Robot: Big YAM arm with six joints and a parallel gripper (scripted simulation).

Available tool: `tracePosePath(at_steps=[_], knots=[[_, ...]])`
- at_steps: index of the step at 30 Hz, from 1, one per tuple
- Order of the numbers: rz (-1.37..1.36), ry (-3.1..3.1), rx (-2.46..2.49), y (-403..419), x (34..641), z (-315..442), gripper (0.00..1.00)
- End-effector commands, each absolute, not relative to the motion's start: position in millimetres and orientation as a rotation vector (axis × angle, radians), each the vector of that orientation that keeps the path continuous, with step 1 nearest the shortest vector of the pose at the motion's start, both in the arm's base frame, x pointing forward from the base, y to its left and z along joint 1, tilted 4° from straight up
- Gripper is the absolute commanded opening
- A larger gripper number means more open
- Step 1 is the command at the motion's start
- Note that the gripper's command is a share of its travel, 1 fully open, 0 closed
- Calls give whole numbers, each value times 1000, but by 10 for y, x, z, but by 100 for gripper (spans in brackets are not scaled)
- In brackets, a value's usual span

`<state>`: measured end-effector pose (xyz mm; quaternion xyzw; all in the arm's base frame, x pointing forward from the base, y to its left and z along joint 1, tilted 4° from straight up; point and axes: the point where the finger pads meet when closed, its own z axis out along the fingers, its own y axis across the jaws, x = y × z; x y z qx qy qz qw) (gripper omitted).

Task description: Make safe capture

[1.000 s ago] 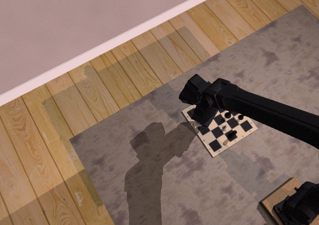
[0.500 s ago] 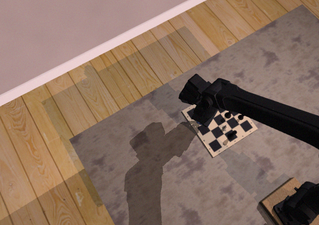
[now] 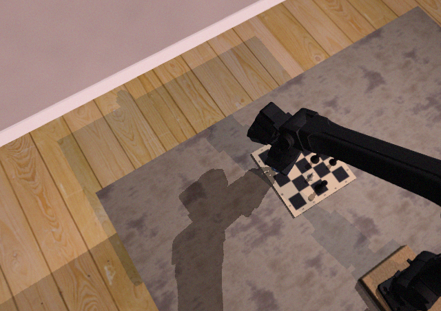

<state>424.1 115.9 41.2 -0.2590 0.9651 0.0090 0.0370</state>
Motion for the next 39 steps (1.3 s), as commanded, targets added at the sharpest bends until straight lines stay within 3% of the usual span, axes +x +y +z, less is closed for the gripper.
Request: tracePosePath(at_steps=[1, 9, 10, 39], knots=[[32, 2933, -798, 1180, 4266, 449, 41], [32, 2933, -798, 1180, 4266, 449, 41], [32, 2933, -798, 1180, 4266, 449, 0], [32, 2933, -798, 1180, 4266, 449, 0]])
